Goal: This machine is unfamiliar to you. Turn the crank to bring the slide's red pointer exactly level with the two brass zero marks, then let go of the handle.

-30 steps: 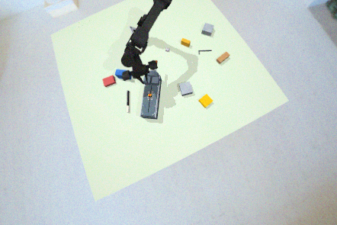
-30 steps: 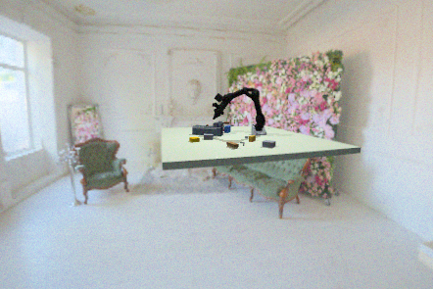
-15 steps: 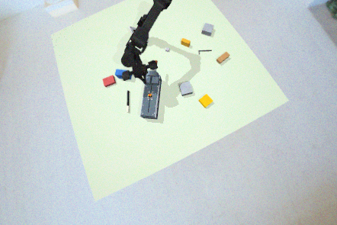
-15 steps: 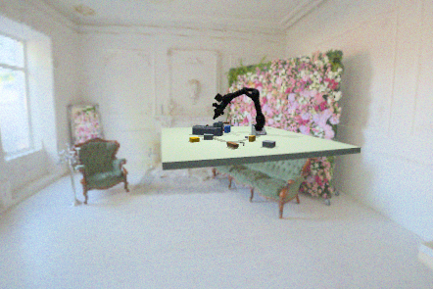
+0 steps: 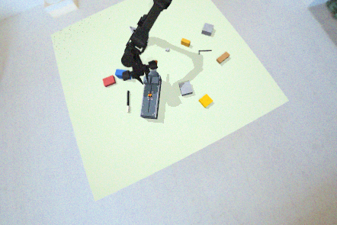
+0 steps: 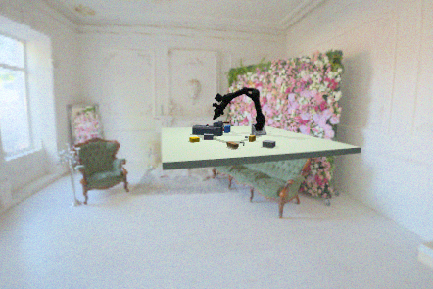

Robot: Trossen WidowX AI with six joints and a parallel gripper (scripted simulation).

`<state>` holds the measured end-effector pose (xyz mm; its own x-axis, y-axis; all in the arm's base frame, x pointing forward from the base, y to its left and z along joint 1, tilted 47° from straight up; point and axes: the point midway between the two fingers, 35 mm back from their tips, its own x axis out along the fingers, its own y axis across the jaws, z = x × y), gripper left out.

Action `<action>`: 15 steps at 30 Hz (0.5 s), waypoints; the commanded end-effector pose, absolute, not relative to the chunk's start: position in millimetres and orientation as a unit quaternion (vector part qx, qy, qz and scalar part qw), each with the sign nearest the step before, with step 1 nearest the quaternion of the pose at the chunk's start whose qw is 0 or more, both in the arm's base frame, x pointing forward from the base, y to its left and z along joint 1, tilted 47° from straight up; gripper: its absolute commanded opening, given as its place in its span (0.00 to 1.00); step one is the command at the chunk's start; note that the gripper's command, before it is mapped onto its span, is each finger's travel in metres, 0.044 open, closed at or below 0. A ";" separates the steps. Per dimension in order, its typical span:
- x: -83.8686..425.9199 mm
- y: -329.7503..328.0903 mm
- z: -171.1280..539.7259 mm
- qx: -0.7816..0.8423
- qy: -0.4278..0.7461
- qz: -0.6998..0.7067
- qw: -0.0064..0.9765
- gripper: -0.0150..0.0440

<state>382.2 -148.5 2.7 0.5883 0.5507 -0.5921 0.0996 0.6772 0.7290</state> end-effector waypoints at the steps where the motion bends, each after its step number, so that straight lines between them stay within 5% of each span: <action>1: 382.2 -148.6 2.6 0.376 0.432 0.139 0.808 0.65; 9: 382.2 -148.6 2.6 0.376 0.432 0.139 0.808 1.00; 15: 382.2 -148.6 2.6 0.376 0.432 0.139 0.808 0.78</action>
